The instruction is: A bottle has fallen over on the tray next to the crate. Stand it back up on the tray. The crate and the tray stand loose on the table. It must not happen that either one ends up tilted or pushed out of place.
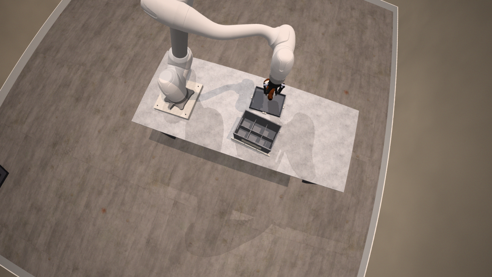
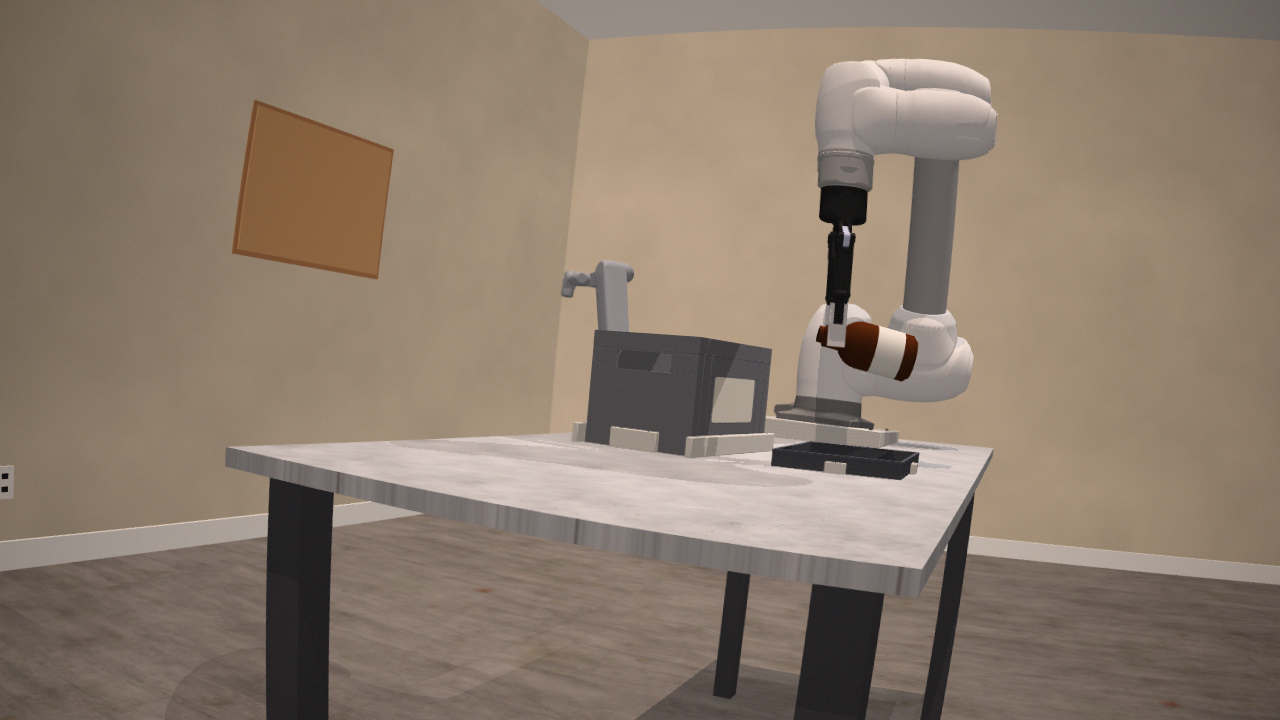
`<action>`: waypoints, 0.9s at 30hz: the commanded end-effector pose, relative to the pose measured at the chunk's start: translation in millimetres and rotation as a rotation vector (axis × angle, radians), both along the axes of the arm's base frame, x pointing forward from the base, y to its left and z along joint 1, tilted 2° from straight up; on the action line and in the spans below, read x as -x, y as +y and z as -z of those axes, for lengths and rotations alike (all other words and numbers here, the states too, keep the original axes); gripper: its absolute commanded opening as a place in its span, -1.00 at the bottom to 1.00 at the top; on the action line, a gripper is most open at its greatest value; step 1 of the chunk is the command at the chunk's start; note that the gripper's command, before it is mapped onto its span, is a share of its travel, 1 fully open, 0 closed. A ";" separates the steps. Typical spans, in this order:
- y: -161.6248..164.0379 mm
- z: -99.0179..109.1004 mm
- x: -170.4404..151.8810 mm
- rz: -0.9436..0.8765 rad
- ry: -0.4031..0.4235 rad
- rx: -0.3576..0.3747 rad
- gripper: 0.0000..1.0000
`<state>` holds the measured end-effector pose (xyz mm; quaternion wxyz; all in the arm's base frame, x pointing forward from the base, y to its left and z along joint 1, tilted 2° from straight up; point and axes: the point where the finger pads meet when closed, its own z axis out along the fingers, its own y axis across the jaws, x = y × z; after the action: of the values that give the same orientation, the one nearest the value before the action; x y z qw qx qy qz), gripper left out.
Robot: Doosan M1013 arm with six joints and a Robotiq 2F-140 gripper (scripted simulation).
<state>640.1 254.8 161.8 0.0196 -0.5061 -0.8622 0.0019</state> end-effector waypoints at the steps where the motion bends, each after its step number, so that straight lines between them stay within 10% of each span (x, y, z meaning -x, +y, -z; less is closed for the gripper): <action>1: -0.3 -4.0 -1.4 -0.002 -0.002 -0.001 -0.80; 27: -0.3 -4.0 -1.4 -0.248 -0.006 -0.010 -0.80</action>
<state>640.1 254.8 161.8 0.0196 -0.4105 -0.9117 -0.0002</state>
